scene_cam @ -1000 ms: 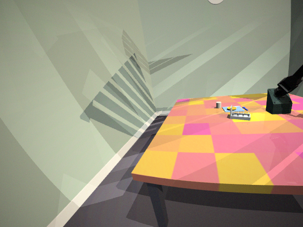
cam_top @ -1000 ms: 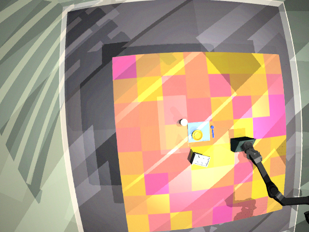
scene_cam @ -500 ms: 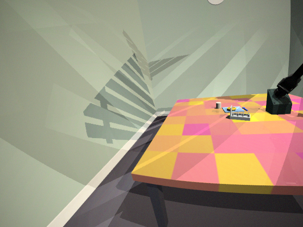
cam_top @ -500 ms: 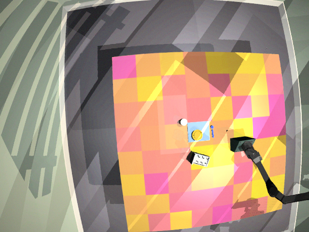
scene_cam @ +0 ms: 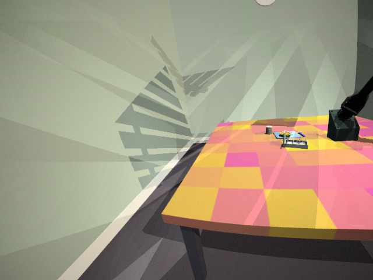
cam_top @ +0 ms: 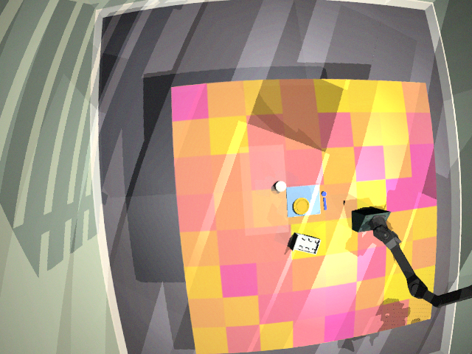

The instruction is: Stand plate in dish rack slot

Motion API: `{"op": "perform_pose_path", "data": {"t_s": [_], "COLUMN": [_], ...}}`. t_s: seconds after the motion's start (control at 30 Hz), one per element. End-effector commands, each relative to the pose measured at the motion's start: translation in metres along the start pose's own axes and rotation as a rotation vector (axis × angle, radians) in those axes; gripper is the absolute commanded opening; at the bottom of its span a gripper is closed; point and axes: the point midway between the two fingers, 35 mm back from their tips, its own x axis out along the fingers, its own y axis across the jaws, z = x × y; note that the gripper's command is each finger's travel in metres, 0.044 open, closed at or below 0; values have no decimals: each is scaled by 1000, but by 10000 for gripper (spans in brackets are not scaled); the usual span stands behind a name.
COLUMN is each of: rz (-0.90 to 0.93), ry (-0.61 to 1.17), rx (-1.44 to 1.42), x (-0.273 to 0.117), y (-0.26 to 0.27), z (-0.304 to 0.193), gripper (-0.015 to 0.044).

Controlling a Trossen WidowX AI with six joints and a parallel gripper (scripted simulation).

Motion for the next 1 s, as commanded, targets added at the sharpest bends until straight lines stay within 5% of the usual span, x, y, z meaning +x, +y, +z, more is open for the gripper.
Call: {"op": "perform_pose_path", "data": {"t_s": [0.0,0.97], "rz": [2,19], "ry": [-87,-699], "rx": [106,774], "x": [0,-52], "y": [-7,-138], "z": [36,234], "gripper": [400,400]}}
